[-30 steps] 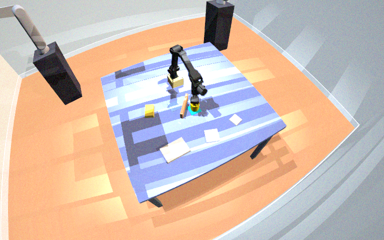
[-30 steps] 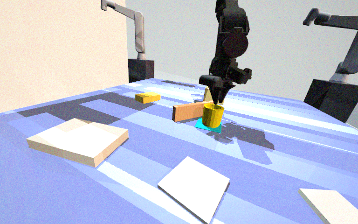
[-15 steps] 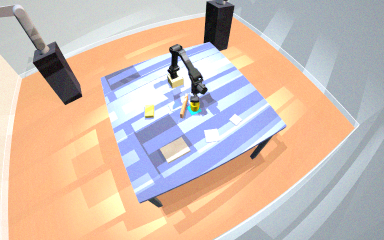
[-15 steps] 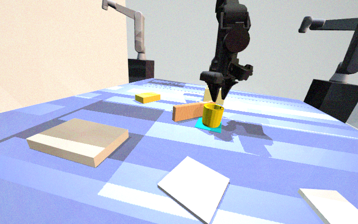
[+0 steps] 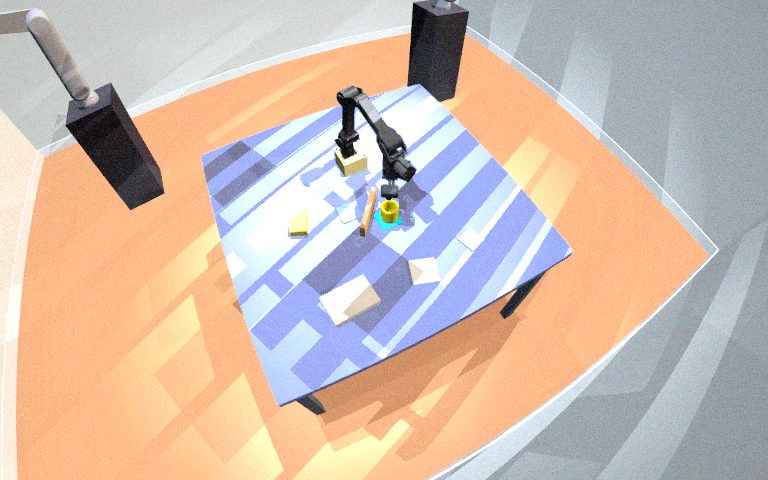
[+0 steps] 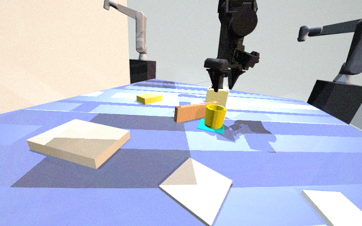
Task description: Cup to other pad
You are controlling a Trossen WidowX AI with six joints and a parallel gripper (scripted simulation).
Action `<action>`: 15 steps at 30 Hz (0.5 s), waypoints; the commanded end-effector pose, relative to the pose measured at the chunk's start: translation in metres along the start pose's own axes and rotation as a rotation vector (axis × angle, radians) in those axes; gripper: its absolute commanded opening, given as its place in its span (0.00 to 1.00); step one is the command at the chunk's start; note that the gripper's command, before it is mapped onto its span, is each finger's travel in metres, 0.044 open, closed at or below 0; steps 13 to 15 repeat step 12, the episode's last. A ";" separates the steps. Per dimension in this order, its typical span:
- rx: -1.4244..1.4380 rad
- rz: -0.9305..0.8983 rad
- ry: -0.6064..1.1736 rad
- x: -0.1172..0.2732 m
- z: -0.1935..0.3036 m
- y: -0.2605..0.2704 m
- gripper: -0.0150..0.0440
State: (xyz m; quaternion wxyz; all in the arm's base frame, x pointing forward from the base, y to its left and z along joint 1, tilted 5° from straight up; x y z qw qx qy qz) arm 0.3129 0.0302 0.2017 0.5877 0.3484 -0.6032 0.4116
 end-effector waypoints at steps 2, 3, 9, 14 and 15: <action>-0.004 0.010 0.000 0.022 0.000 0.001 1.00; -0.004 0.010 0.000 0.024 0.000 0.002 1.00; -0.001 0.006 -0.003 0.021 0.000 0.002 1.00; -0.001 0.006 -0.003 0.021 0.000 0.002 1.00; -0.001 0.006 -0.003 0.021 0.000 0.002 1.00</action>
Point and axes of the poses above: the point midway between the two fingers, 35 mm back from their tips, its own x axis back along the fingers, its own y axis across the jaws, z = x × y, the point moved 10 cm from there along x, back along the fingers, and after that the axes turned 8 degrees about x, right-handed, at the moved point
